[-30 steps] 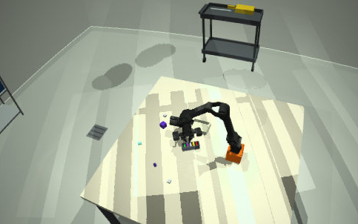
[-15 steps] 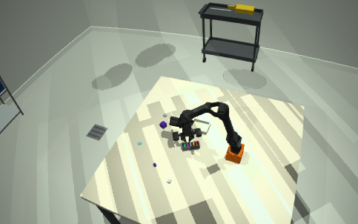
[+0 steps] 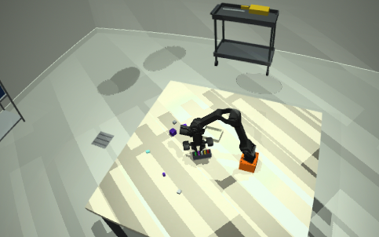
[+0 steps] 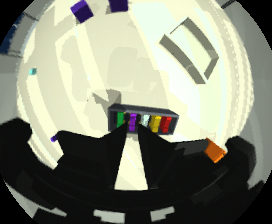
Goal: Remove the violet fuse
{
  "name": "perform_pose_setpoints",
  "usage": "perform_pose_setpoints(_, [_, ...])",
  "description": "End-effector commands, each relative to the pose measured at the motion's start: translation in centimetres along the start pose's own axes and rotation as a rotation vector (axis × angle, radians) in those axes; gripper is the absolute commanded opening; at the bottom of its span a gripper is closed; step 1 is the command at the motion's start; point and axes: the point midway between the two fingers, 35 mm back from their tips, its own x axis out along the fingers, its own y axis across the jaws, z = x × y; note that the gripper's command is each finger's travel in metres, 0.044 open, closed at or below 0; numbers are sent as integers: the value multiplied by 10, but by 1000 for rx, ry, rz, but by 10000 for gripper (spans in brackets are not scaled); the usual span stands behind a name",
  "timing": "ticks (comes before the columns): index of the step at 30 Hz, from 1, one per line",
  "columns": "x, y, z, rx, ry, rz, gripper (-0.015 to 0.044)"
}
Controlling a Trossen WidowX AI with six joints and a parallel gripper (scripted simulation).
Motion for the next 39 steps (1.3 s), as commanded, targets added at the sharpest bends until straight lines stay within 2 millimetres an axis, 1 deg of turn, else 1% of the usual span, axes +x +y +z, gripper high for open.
perform_pose_setpoints(1, [6, 0, -1, 3, 6, -1, 74])
perform_pose_setpoints(17, [9, 0, -1, 3, 6, -1, 74])
perform_pose_setpoints(28, [18, 0, -1, 3, 6, -1, 74])
perform_pose_setpoints(34, [18, 0, -1, 3, 6, -1, 74])
perform_pose_setpoints(39, [17, -1, 0, 0, 2, -3, 41])
